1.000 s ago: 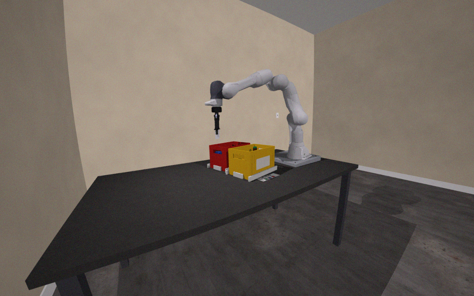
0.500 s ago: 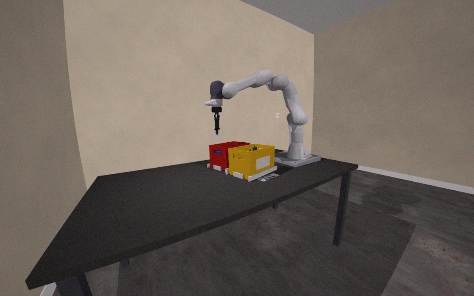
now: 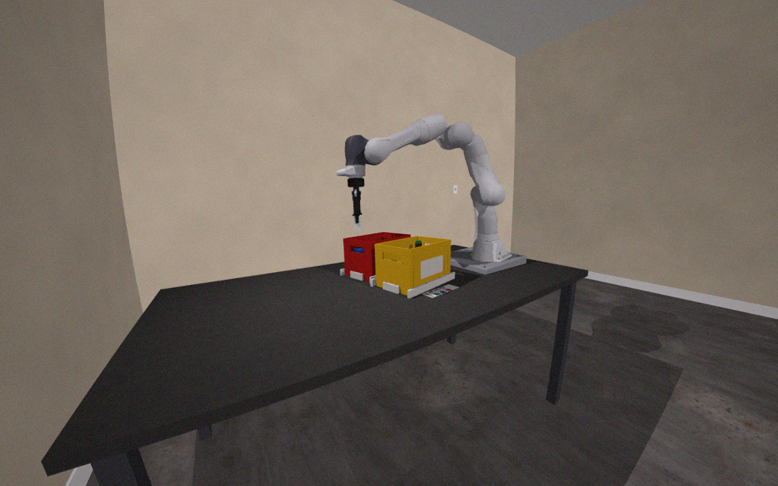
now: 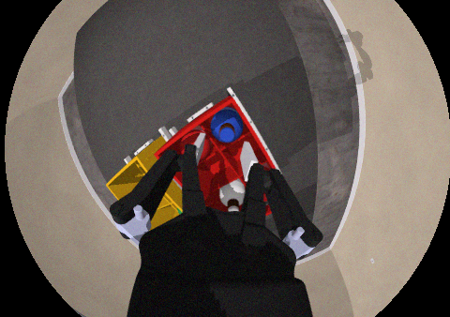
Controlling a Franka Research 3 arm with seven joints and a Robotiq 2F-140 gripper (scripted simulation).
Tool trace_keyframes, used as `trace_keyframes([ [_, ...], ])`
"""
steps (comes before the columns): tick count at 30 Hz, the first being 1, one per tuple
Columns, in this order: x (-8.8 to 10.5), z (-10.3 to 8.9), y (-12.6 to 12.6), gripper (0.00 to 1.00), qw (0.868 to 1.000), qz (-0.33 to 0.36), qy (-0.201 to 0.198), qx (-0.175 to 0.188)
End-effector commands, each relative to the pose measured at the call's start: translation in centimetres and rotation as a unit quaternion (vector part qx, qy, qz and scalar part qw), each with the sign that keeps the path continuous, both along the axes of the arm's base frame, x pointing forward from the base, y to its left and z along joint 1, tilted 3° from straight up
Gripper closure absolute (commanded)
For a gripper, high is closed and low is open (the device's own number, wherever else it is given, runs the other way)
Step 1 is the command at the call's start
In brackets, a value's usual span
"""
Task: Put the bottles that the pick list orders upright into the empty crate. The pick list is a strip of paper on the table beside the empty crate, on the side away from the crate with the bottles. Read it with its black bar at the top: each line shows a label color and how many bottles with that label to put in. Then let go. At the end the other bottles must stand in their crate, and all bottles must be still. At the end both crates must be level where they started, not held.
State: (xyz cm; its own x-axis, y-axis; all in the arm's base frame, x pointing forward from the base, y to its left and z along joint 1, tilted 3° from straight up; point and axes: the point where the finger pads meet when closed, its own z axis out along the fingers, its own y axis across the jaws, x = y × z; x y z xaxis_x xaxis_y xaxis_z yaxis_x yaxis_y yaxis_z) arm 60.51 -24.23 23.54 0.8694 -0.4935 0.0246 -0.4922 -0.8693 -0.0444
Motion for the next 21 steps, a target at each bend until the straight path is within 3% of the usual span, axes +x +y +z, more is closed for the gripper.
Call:
trace_keyframes([
  [1, 0.2, -0.3, -0.2, 0.62, 1.000, 0.002, -0.003, -0.002],
  [21, 0.3, -2.7, -0.1, 0.62, 1.000, 0.002, -0.003, -0.002],
])
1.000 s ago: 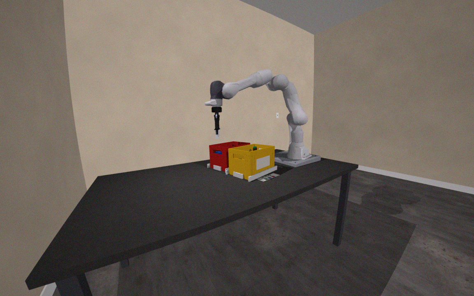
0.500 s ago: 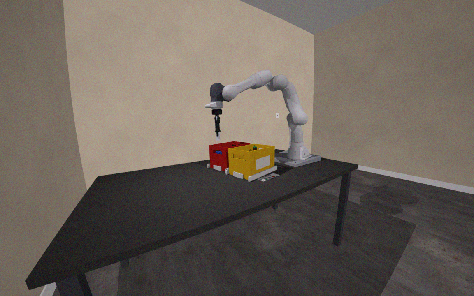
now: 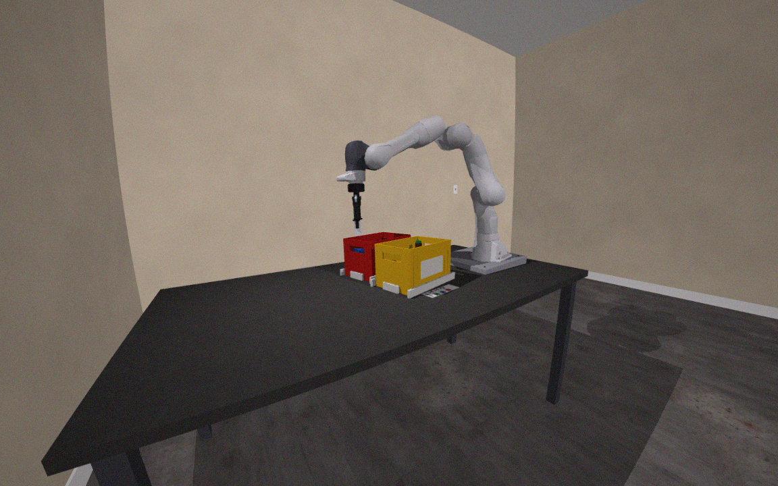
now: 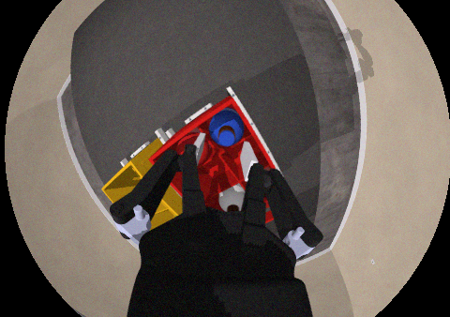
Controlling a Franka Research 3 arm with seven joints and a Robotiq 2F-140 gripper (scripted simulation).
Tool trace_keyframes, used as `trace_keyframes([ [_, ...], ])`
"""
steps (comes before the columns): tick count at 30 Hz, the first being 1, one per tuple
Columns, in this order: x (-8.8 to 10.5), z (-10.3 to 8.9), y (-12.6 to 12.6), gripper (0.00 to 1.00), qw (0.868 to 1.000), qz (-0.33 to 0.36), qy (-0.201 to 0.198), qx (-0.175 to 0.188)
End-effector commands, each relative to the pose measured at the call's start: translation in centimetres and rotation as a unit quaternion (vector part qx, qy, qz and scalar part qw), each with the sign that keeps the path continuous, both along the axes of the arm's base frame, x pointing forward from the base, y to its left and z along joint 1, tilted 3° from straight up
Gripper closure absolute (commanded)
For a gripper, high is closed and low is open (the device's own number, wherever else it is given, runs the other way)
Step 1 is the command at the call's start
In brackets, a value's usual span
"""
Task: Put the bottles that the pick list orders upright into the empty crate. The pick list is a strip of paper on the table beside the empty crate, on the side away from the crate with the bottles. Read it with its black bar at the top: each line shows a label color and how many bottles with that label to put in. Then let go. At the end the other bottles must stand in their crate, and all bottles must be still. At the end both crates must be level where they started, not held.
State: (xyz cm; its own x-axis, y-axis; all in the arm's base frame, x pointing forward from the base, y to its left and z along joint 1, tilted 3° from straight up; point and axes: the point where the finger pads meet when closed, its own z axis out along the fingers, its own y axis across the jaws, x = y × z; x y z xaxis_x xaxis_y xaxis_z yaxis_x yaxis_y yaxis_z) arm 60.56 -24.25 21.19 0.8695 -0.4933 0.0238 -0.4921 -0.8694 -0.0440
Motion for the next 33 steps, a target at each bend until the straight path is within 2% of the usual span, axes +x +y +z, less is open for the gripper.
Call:
trace_keyframes([
  [1, 0.2, -0.4, -0.1, 0.62, 1.000, 0.002, -0.003, -0.003],
  [33, 0.4, -4.2, 0.0, 0.62, 1.000, 0.002, -0.003, -0.003],
])
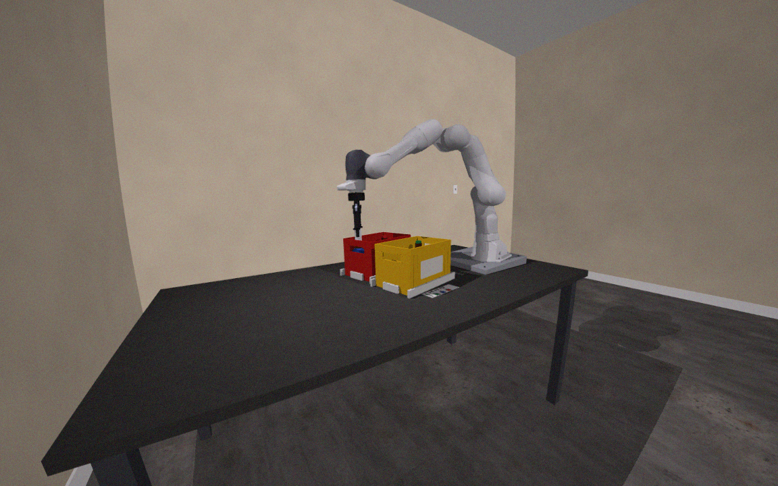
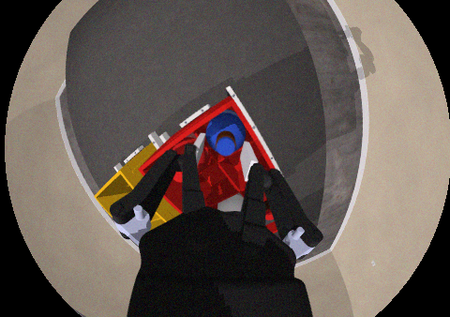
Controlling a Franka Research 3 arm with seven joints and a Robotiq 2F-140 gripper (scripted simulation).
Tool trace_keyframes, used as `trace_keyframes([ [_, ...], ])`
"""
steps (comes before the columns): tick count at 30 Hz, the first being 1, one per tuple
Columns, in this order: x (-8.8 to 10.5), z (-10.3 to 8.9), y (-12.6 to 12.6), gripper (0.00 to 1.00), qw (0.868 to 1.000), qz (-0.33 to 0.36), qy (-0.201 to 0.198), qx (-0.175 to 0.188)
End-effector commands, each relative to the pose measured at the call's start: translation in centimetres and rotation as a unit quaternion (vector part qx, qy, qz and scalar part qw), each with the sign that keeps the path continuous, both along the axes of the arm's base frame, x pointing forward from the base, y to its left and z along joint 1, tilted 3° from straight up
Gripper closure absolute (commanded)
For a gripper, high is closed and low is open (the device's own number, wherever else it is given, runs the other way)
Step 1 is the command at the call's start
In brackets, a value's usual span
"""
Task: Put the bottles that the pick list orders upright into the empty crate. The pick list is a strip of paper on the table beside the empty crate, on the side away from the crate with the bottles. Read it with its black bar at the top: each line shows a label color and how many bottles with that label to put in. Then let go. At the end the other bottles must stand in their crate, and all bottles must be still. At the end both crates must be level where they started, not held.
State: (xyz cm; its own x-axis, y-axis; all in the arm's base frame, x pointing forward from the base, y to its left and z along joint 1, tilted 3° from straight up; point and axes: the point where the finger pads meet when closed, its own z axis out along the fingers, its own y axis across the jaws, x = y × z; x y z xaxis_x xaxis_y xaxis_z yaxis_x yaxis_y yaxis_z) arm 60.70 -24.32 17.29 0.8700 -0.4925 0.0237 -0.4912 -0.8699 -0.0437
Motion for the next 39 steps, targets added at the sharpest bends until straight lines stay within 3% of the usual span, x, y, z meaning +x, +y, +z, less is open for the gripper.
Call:
trace_keyframes([
  [1, 0.30, -0.41, 0.04, 0.62, 1.000, 0.002, -0.003, -0.002],
  [8, 0.34, -1.27, 0.06, 0.62, 1.000, 0.002, -0.003, -0.002],
  [35, 0.34, -1.27, 0.06, 0.62, 1.000, 0.002, -0.003, -0.002],
  [36, 0.33, -1.04, 0.05, 1.00, 1.000, 0.002, -0.003, -0.002],
  [39, 0.33, -1.04, 0.05, 1.00, 1.000, 0.002, -0.003, -0.002],
])
